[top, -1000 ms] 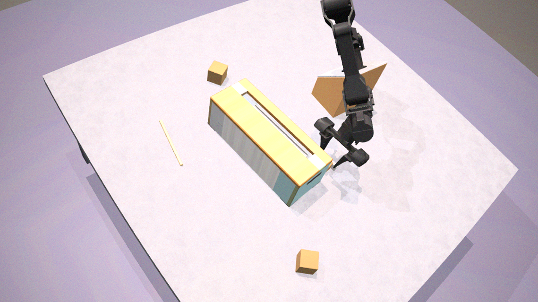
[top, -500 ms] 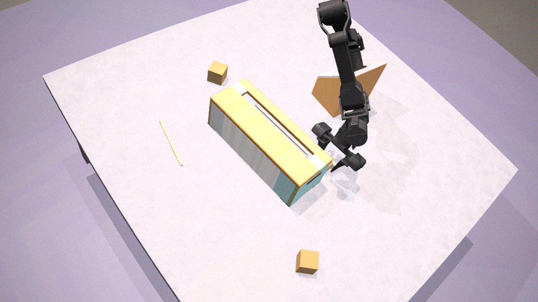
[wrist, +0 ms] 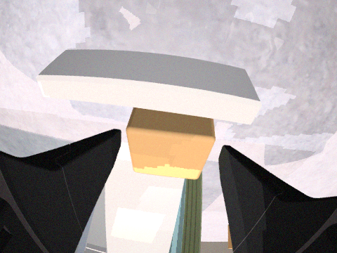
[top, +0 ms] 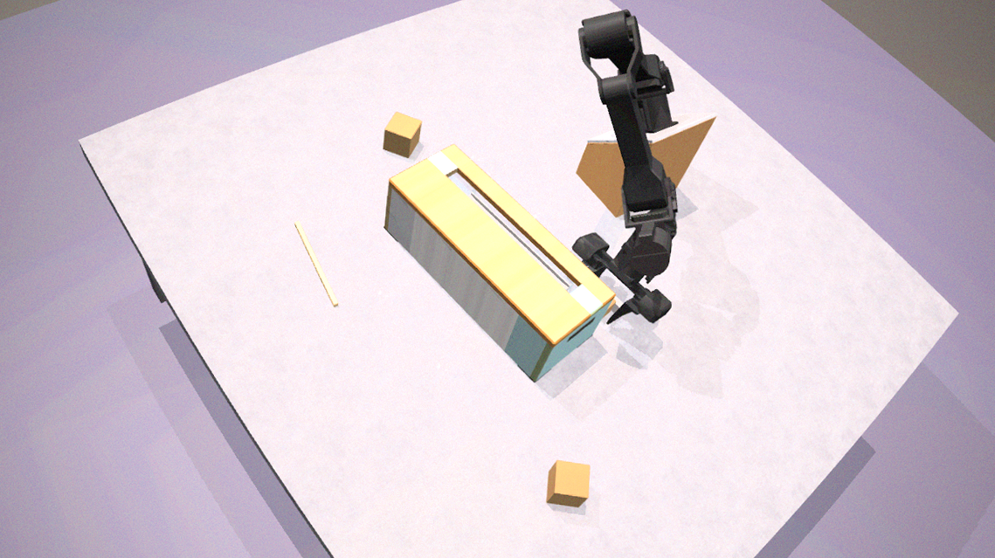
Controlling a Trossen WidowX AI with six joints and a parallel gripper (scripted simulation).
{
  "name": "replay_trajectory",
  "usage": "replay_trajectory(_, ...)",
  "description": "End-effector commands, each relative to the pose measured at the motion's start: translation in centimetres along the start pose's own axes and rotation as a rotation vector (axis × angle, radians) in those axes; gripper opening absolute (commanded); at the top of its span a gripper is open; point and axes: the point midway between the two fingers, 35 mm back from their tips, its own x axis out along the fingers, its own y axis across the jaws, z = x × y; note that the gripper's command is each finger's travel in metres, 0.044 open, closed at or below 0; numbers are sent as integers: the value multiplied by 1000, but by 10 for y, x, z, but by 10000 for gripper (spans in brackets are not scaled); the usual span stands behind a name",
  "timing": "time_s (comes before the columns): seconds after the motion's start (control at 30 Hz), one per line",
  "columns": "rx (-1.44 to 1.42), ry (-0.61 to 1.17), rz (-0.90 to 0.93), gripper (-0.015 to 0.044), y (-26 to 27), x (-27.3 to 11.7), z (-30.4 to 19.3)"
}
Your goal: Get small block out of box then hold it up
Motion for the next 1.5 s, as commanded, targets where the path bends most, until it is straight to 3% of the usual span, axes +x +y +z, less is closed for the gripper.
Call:
replay_trajectory(0.0, -7, 1, 5, 285, 1, 3, 3)
replay_trajectory(0.03, -7, 1, 5, 285, 1, 3, 3)
replay_trajectory(0.27, -7, 1, 5, 101, 1, 3, 3)
replay_trajectory(0.37, -7, 1, 5, 81, 1, 3, 3)
replay_trajectory(0.47, -6, 1, 3, 3, 1, -4, -1)
replay_trajectory(0.77, -1, 0, -1, 0, -1, -50, -22)
replay_trajectory(1.47, -204, 17, -103, 0, 19, -108, -32)
